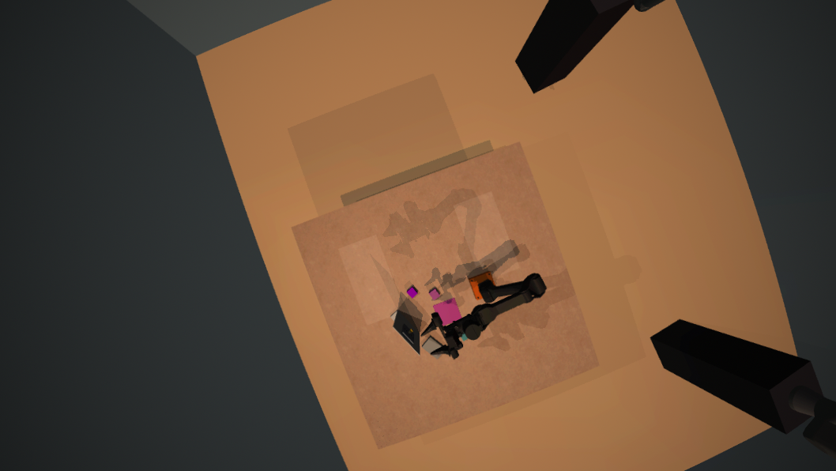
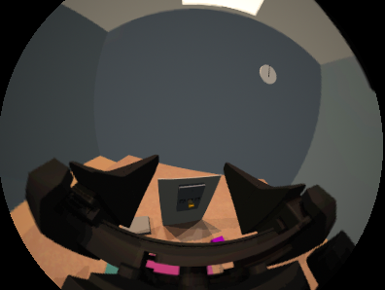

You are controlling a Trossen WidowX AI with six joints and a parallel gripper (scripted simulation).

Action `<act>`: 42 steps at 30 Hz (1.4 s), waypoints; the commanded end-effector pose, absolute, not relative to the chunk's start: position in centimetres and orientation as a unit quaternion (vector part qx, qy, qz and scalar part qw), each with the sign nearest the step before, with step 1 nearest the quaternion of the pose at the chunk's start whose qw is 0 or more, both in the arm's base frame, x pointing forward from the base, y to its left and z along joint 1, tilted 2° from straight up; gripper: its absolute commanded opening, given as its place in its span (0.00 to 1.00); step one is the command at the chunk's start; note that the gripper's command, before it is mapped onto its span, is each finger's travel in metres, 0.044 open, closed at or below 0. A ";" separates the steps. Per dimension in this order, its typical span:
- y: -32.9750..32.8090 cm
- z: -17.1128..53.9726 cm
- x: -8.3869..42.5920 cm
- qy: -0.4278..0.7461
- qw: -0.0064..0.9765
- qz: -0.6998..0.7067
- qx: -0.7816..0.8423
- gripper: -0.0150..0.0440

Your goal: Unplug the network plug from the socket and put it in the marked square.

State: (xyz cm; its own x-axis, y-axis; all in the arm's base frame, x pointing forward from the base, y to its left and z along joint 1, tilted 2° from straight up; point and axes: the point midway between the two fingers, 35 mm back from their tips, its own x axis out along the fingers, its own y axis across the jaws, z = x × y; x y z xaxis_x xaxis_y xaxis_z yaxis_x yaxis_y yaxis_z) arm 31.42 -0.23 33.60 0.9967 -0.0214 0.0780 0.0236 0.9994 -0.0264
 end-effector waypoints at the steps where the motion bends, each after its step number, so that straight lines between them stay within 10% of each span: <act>1: -0.2 33.6 31.5 -0.039 0.999 -0.010 -0.011 0.89; 10: -1.5 30.8 33.5 -0.037 0.991 0.042 0.126 0.52; 42: -7.0 18.9 30.2 0.109 0.779 0.184 0.590 0.52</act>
State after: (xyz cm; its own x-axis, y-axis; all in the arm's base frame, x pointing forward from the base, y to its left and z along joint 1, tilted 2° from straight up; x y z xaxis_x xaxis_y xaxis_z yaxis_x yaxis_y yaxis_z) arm 31.35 -6.69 20.54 0.9239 0.3775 0.0619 -0.2049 0.3517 0.9134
